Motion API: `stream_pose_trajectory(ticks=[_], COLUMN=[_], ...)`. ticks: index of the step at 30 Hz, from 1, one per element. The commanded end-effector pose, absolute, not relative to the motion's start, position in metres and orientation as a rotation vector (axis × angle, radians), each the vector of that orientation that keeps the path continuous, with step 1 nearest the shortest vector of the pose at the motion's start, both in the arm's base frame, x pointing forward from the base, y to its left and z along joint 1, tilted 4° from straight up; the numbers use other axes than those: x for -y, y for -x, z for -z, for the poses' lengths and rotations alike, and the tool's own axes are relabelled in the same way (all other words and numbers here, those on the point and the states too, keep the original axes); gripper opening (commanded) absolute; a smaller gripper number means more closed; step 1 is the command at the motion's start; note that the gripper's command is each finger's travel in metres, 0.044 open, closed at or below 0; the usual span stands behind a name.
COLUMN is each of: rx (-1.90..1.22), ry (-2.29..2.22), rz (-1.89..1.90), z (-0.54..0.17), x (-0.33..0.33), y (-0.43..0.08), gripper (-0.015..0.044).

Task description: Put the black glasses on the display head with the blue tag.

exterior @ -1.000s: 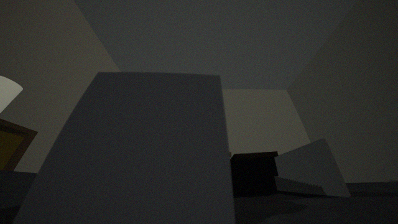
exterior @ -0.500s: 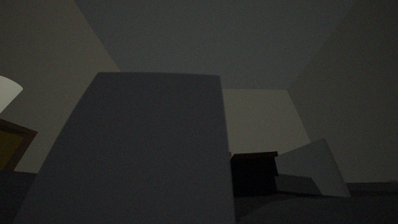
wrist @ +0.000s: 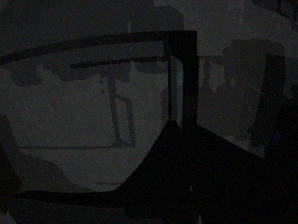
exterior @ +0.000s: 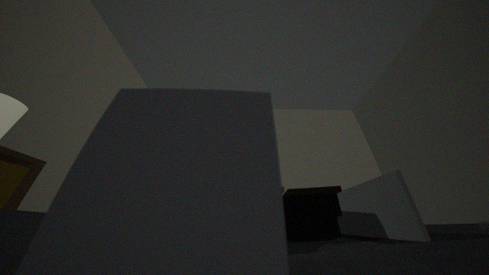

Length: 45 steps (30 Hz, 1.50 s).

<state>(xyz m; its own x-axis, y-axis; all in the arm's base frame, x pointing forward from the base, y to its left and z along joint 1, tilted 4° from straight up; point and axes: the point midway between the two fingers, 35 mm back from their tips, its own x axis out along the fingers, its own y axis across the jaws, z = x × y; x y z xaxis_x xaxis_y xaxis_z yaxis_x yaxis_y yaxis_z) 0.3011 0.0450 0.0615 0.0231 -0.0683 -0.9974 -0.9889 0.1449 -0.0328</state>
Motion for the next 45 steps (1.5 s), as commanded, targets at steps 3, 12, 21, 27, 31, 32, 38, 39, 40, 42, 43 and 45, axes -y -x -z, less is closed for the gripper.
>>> stream_pose_trajectory(ticks=[3, 12, 21, 27, 31, 32, 38, 39, 40, 42, 43, 45], rx=[-1.308, -1.308, -1.308, -1.308, -1.308, -1.308, -1.308, -1.309, -1.309, -1.309, -1.309, -1.309], ry=[1.157, 1.157, 1.157, 1.157, 1.157, 1.157, 1.157, 1.157, 1.157, 1.157, 1.157, 1.157], rz=[-1.053, -1.053, -1.053, -1.053, -1.053, -1.053, -1.053, -1.053, -1.053, -1.053, -1.053, -1.053], z=[-0.053, -0.043, -0.033, -0.026, -0.021, -0.020, -0.014, -0.013, -0.011, -0.009, -0.008, -0.006], x=[-0.045, -0.044, -0.043, -0.043, -0.043, -0.043, -0.042, -0.042, -0.042, -0.042, -0.042, -0.041], y=[-0.300, -0.301, -0.302, -0.302, -0.302, -0.302, -0.301, -0.301, -0.301, -0.301, -0.301, -0.301], gripper=[0.0000, 0.0000, 0.0000, 0.0000, 0.0000, 0.0000, 0.0000, 0.0000, 0.0000, 0.0000, 0.0000, 0.0000])
